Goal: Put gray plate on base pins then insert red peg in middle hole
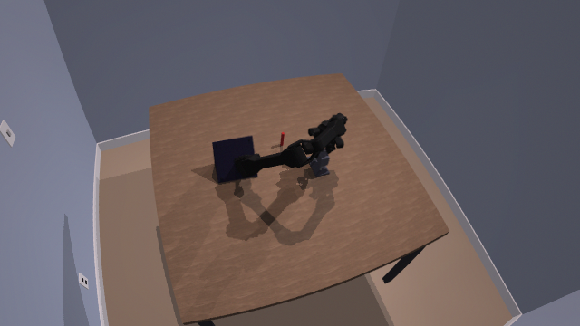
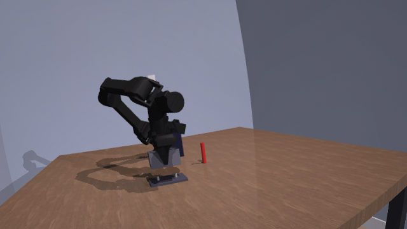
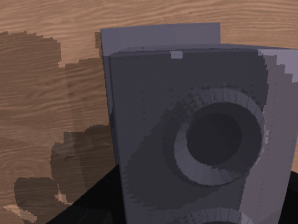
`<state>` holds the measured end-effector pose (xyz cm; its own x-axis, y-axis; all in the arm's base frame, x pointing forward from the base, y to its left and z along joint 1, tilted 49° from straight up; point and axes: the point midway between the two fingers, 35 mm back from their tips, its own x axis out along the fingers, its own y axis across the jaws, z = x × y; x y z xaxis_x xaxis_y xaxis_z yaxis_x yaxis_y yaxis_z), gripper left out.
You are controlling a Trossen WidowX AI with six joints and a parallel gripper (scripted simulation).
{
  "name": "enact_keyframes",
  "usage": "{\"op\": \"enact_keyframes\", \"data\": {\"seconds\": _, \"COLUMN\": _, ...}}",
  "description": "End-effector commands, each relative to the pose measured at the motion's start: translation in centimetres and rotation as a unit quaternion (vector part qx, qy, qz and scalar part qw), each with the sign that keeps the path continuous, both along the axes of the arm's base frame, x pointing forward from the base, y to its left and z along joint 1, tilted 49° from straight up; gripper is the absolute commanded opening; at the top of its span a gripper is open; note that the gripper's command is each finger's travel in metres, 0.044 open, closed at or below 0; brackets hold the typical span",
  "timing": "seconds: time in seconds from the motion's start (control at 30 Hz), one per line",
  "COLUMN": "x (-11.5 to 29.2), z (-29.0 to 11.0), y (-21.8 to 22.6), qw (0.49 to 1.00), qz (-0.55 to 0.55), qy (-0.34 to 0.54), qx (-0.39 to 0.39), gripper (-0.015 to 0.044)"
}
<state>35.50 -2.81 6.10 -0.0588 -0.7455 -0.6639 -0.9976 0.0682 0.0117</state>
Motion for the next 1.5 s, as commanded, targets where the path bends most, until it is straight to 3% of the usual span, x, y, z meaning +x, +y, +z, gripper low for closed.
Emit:
{"op": "enact_keyframes", "data": {"seconds": 0.0, "x": -0.2, "z": 0.0, "y": -0.1, "qw": 1.0, "qz": 0.004, "qy": 0.003, "qx": -0.002, "gripper": 0.0}}
{"op": "enact_keyframes", "data": {"seconds": 1.47, "x": -0.3, "z": -1.3, "y": -1.7, "qw": 1.0, "qz": 0.004, "qy": 0.002, "qx": -0.002, "gripper": 0.0}}
